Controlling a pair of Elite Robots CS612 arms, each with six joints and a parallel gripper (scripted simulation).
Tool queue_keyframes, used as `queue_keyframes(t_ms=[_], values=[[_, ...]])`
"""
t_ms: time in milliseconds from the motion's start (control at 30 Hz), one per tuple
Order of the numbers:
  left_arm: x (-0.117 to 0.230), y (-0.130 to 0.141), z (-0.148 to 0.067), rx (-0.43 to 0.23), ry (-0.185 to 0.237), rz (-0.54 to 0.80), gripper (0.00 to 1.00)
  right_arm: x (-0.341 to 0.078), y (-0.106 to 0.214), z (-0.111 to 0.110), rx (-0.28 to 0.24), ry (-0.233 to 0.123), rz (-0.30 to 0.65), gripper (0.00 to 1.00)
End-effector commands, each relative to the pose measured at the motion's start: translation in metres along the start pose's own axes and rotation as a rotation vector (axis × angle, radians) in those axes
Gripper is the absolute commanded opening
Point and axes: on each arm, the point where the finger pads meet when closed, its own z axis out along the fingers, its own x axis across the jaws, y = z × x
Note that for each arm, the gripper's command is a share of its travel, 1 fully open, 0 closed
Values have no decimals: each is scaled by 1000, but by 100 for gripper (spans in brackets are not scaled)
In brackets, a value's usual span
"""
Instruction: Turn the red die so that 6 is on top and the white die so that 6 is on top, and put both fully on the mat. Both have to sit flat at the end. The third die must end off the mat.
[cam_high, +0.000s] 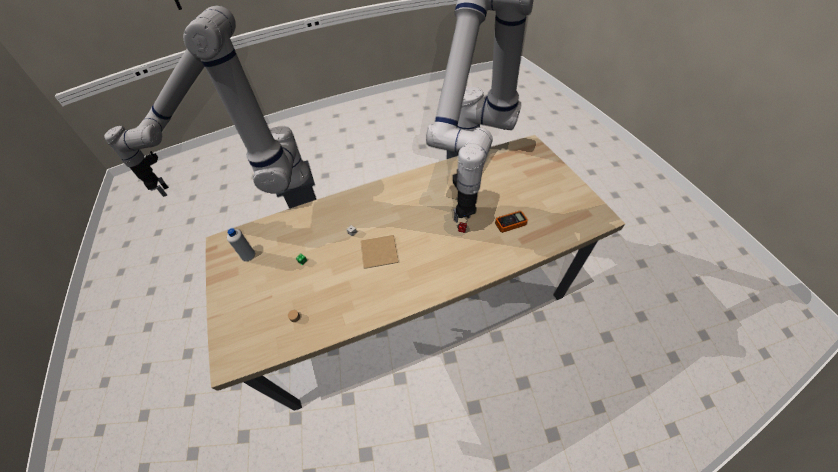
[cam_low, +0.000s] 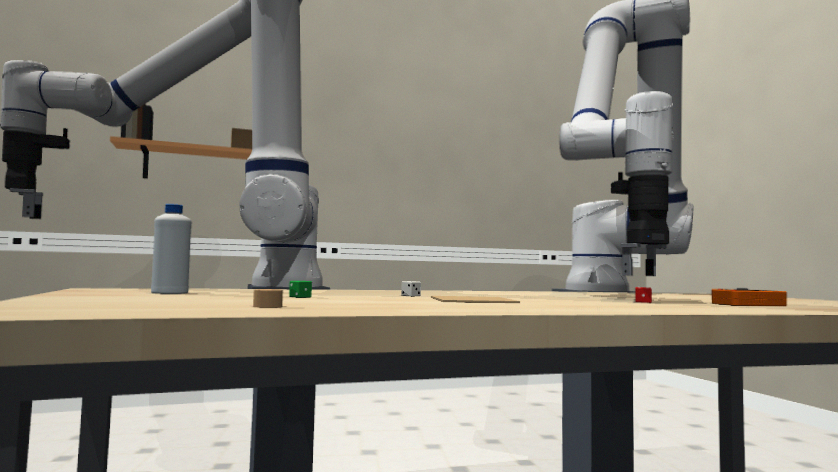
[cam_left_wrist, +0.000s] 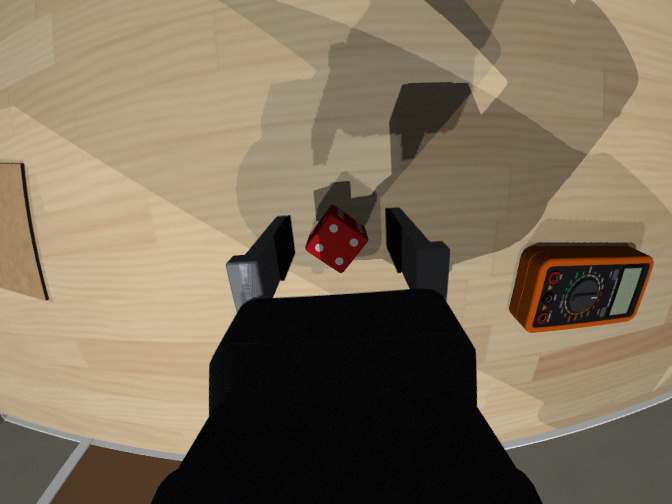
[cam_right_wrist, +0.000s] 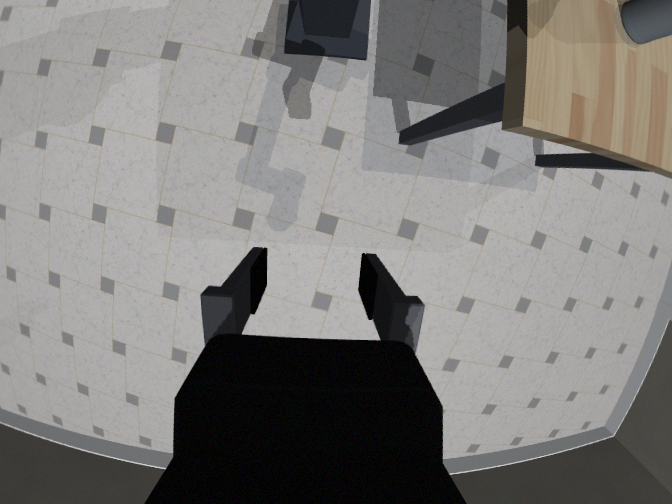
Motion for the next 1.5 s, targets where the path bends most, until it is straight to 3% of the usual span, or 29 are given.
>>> queue_keyframes(t_ms=[0,300,1000,1467], values=[[-1,1,-22,-2,-1,0,100,0,1,-1,-2,0,0,100],[0,1,-82,-2,-1,0,100,0,1,-1,-2,0,0,100],[0,1,-89,-2,-1,20,100,0,1,-1,-2,0,0,100],[-1,6,-87,-2,-1,335,100,0,1,-1,-2,0,0,100]])
